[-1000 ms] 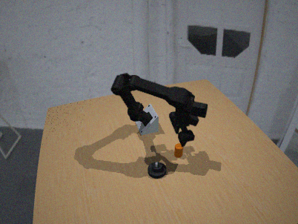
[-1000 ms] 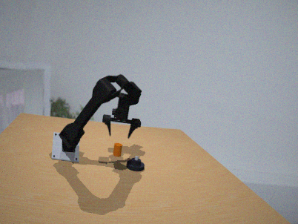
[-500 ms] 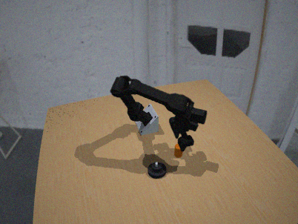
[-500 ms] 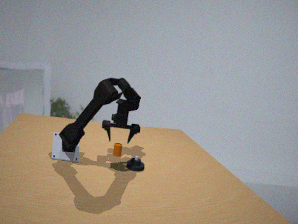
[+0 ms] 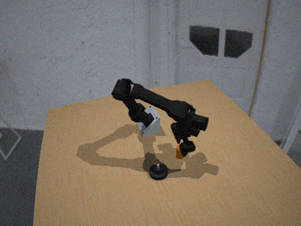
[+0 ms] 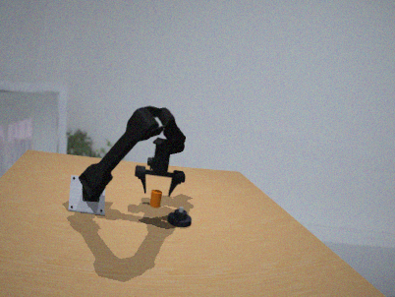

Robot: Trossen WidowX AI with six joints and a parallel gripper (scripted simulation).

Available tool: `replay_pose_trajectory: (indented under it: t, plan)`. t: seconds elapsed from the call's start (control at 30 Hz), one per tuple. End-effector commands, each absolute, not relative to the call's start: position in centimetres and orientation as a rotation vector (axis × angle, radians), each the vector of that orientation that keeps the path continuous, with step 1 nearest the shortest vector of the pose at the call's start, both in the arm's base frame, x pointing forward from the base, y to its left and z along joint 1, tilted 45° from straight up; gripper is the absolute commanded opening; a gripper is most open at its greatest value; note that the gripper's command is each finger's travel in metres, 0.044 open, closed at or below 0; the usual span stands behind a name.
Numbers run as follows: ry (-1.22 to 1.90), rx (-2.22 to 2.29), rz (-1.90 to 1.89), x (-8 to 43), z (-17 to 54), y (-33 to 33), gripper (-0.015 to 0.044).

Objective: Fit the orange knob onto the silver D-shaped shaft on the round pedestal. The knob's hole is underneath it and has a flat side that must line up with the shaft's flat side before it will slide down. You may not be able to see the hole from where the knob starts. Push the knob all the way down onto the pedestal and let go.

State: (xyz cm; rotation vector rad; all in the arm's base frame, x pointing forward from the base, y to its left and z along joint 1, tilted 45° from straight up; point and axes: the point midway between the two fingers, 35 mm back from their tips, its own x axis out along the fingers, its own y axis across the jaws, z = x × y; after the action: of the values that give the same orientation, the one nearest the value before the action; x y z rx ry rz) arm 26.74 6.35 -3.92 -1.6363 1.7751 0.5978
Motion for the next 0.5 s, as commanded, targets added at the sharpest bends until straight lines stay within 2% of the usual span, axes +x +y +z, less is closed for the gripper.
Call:
replay_pose_trajectory:
  t: [0.0,0.47]
  plan:
    - [1.779,-1.640,0.599,26.7,-4.4,5.8,0.0440]
    - [1.780,-1.641,0.597,26.5,-5.9,4.2,0.0440]
